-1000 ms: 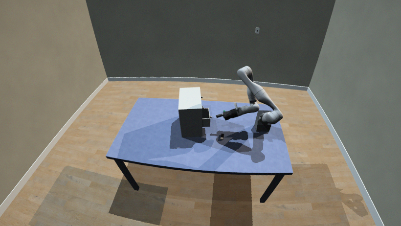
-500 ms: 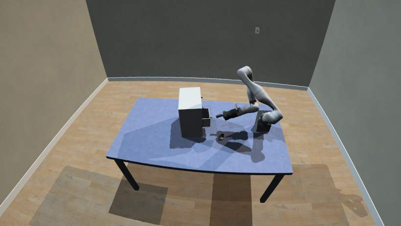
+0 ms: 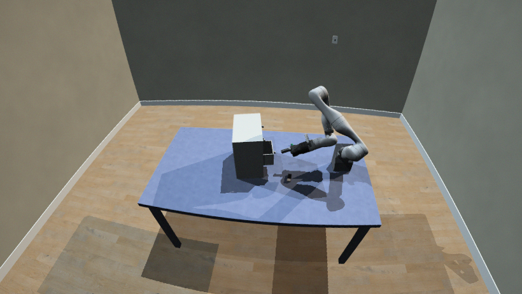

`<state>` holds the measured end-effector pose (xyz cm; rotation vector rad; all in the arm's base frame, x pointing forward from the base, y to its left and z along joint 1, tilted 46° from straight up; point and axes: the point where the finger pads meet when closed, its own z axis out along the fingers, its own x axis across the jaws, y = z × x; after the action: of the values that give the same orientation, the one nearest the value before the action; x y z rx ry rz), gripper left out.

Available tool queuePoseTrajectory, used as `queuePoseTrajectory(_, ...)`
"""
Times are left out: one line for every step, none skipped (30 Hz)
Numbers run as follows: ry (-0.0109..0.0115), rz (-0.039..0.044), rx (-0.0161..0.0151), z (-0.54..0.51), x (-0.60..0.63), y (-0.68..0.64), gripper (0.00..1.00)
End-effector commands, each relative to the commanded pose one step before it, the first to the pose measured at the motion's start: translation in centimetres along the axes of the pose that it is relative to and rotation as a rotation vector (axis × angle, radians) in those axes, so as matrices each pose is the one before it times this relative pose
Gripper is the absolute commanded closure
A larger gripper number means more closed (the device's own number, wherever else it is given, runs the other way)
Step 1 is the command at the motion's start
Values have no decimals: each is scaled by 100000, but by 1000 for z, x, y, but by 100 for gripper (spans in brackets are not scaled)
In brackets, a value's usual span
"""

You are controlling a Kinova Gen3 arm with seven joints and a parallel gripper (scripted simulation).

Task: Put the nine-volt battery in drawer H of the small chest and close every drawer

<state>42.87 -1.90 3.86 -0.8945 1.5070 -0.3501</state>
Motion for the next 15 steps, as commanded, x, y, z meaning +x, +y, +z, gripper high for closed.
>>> queuePoseTrajectory(-218, 396, -559, 82, -164, 30, 100)
queuePoseTrajectory(0, 0, 0, 0, 0, 0, 100)
queuePoseTrajectory(0, 0, 0, 0, 0, 0, 100)
queuePoseTrajectory(0, 0, 0, 0, 0, 0, 100)
queuePoseTrajectory(-1, 2, -1, -1, -1, 0, 100)
queuePoseTrajectory(-4, 13, -7, -4, -8, -1, 100)
queuePoseTrajectory(-9, 28, -15, -9, -18, -2, 100)
queuePoseTrajectory(-13, 43, -23, -13, -28, -3, 100)
queuePoseTrajectory(-16, 53, -29, -16, -34, -3, 100)
queuePoseTrajectory(-14, 45, -25, -16, -33, -4, 100)
queuePoseTrajectory(-5, 14, -8, -9, -20, -7, 100)
queuePoseTrajectory(0, 0, 0, 0, 0, 0, 100)
queuePoseTrajectory(0, 0, 0, 0, 0, 0, 100)
queuePoseTrajectory(33, -111, 62, 15, 30, -18, 100)
queuePoseTrajectory(-4, 14, -8, -6, -13, -3, 100)
